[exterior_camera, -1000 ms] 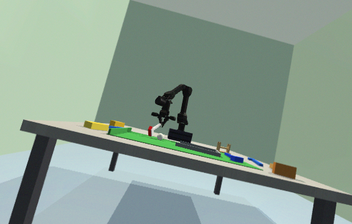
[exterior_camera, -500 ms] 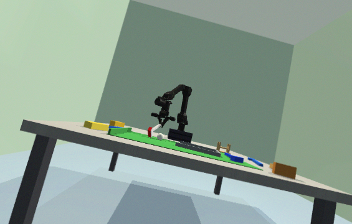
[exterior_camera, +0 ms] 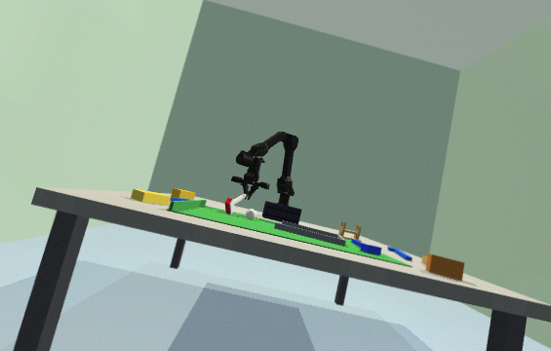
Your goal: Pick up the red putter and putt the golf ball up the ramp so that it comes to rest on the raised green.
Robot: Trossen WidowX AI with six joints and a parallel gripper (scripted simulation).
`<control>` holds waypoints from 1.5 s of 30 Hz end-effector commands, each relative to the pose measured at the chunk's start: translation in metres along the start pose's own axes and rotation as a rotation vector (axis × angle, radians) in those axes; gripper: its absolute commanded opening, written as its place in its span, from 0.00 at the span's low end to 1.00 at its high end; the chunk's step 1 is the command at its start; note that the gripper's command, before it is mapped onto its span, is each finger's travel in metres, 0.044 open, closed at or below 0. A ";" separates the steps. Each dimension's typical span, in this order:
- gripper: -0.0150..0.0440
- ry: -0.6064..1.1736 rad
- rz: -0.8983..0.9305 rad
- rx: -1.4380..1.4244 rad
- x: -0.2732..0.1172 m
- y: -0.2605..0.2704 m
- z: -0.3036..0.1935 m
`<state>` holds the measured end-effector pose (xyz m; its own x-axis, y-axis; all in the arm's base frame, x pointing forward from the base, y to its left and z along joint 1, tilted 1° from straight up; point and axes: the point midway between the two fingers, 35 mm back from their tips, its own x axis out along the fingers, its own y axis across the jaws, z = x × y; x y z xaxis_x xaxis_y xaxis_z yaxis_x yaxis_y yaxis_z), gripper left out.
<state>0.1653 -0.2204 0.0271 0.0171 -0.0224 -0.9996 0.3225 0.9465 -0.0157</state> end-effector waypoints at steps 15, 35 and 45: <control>0.25 -0.007 0.006 -0.003 -0.001 0.137 0.002; 0.25 0.001 0.008 -0.007 -0.053 0.137 0.001; 0.25 0.001 0.008 -0.007 -0.053 0.137 0.001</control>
<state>0.2086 -0.0892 0.0784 0.0150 -0.0124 -0.9998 0.3155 0.9489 -0.0071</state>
